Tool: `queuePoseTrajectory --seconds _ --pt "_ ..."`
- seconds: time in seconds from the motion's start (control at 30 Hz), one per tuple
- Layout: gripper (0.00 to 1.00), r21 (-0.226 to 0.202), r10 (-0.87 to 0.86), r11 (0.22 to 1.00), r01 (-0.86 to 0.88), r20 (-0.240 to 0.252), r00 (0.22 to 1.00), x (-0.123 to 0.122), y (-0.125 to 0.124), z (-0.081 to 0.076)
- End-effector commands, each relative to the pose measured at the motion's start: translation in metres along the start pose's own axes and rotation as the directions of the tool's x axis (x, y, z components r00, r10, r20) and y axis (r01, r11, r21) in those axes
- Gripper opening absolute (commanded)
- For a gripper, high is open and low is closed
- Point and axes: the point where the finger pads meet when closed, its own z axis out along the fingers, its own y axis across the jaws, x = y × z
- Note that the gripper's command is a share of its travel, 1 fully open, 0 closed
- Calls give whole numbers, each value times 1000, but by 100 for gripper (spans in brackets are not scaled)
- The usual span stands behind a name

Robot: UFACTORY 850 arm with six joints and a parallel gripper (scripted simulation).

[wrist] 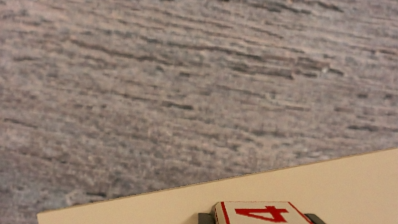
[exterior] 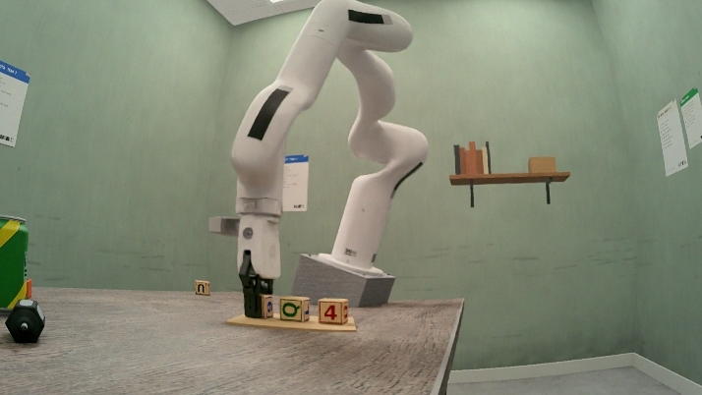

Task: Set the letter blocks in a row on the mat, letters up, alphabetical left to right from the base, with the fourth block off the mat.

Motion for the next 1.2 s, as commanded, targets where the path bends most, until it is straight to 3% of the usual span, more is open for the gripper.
queuePoseTrajectory --seconds 0.0,0.13,0.63,0.8,1.07,1.17 --pt "54 2 0 1000 0 -1 1000 0 -1 -1" --pt "62 2 0 1000 0 -1 1000 0 -1 -1" --pt "62 2 0 1000 0 0 1000 0 -1 -4" --pt "62 2 0 1000 0 0 1000 0 -1 -19" --pt "62 2 0 1000 0 -1 1000 0 -1 -61" --pt "62 2 0 1000 0 -1 1000 0 -1 -66"
